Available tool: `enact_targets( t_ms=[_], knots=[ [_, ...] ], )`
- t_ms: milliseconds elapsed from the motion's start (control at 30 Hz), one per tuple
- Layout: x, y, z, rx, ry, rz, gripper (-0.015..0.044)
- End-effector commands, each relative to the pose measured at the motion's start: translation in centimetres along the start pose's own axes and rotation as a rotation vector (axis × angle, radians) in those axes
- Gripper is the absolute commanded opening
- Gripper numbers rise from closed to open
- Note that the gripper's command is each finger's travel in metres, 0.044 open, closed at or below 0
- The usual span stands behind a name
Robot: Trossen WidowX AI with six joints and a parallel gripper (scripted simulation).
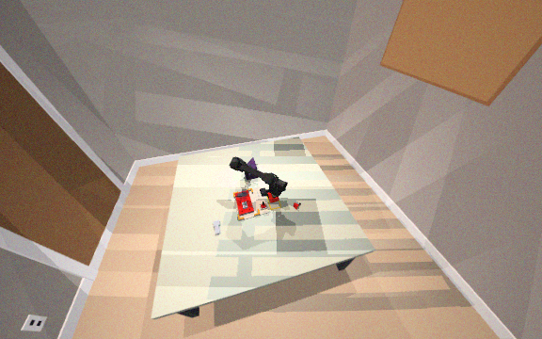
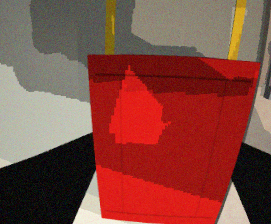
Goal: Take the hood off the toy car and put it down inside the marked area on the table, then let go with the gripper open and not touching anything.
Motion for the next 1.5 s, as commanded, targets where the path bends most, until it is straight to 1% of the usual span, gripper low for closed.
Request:
enact_targets(
  t_ms=[0,1167,1467],
  knots=[
    [0.0,-0.1,0.3,-0.001,-0.006,-0.005,0.0],
    [-0.1,-0.1,1.9,-0.001,-0.006,-0.005,0.0],
    [0.0,0.0,1.7,0.0,-0.001,0.001,0.0236]
  ],
)
Point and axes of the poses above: the point midway between the two fingers, 35 mm back from their tips, its own z axis out along the fingers, its own x axis across the jaws, y = z × x, the point moved 4 cm from there along -z, back along the fingers, and after that the axes turned 1 degree about -z, right-handed, at the moved point
